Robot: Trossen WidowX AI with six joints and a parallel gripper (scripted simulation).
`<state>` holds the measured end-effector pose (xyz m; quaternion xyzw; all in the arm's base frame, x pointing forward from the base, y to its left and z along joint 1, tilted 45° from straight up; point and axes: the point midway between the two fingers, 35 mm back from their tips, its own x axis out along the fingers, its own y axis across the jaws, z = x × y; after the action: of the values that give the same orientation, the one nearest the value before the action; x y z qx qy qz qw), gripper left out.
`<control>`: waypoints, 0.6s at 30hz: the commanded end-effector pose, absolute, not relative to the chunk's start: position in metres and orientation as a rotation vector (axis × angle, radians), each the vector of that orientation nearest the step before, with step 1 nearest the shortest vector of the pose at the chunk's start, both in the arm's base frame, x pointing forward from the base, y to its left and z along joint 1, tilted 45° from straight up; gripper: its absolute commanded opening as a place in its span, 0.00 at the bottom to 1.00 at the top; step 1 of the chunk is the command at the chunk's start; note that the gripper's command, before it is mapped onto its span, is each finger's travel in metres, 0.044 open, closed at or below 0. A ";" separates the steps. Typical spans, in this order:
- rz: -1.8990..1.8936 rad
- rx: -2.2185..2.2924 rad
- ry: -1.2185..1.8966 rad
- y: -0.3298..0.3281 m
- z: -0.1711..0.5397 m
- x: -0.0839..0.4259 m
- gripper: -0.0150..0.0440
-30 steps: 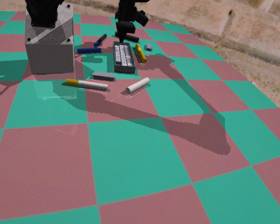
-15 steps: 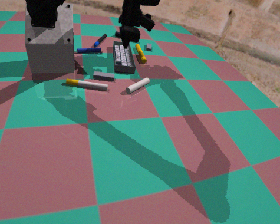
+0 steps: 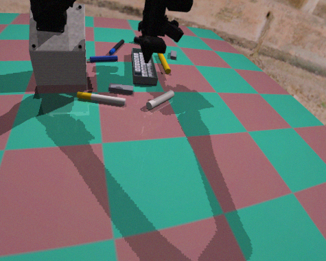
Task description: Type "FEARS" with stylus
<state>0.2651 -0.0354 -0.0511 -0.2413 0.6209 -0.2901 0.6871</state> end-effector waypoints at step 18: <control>-0.655 -0.544 1.391 -0.031 -0.060 0.230 0.25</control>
<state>0.2466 -0.0369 -0.0493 -0.2386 0.6146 -0.2936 0.6922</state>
